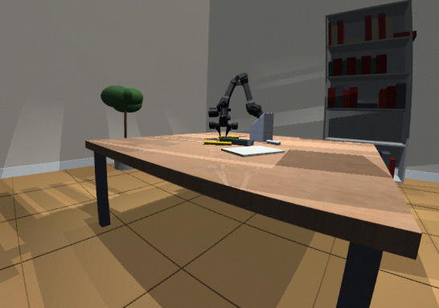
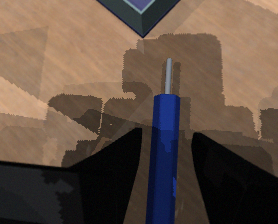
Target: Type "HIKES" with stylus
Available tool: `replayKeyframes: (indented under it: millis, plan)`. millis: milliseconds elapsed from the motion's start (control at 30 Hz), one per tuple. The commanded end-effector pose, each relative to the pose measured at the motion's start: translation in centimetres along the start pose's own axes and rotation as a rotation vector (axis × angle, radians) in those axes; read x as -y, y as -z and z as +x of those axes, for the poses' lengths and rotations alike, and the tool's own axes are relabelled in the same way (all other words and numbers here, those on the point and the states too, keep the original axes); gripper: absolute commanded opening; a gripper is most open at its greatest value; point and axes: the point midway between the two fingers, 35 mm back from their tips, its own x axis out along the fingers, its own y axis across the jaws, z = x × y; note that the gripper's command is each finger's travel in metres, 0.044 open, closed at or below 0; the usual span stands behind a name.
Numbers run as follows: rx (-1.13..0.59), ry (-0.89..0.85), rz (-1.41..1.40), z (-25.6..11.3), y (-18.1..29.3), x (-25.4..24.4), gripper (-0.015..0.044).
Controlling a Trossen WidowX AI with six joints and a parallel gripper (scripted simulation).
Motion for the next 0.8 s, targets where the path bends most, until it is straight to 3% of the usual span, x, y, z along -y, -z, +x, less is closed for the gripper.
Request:
replayKeyframes:
  millis: [0, 333, 500, 767]
  plan:
    - [0.003, -0.001, -0.005, 0.36, 0.17, -0.04, 0.0150]
    - [0.003, -0.001, -0.005, 1.05, 0.57, -0.05, 0.0150]
    - [-0.001, -0.001, 0.000, 0.91, 0.52, -0.04, 0.0019]
    - [-0.001, -0.001, 0.000, 0.91, 0.52, -0.04, 0.0000]
